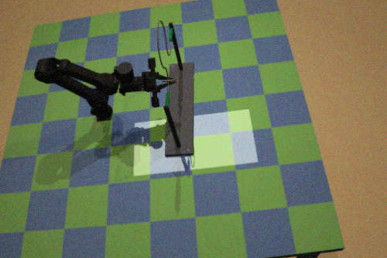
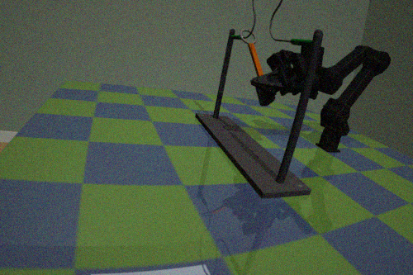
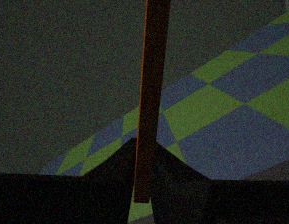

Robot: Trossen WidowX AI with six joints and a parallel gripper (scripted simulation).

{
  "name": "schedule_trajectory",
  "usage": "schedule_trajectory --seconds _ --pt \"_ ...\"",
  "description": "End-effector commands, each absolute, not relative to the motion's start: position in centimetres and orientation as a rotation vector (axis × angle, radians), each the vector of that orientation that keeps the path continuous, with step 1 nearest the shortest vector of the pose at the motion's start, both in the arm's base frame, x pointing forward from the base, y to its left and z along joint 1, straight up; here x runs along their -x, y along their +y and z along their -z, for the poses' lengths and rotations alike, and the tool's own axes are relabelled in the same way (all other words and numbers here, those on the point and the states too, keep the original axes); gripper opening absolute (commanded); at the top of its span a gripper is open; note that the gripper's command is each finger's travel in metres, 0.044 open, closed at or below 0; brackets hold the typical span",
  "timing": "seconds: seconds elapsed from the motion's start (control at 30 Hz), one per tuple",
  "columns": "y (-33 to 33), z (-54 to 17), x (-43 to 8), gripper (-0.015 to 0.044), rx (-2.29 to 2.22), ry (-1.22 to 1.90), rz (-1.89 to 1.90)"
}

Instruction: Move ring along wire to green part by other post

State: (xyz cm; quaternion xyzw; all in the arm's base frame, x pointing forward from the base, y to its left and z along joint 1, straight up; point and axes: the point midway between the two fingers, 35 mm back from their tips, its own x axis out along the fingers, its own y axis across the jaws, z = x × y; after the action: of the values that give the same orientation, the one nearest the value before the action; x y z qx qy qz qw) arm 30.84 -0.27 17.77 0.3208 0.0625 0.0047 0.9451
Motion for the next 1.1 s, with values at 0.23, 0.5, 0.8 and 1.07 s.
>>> schedule_trajectory --seconds 0.23,0.5,0.8,1.07 --pt "2.0 -20.8 -29.1 -0.0150 -0.849 0.234 -0.089" --pt "2.9 -22.6 -28.1 -0.0150 -0.967 0.305 -0.149" --pt "3.5 -24.5 -27.1 -0.0150 -1.081 0.371 -0.219" --pt "3.9 -25.8 -26.6 -0.0150 -1.161 0.402 -0.264"
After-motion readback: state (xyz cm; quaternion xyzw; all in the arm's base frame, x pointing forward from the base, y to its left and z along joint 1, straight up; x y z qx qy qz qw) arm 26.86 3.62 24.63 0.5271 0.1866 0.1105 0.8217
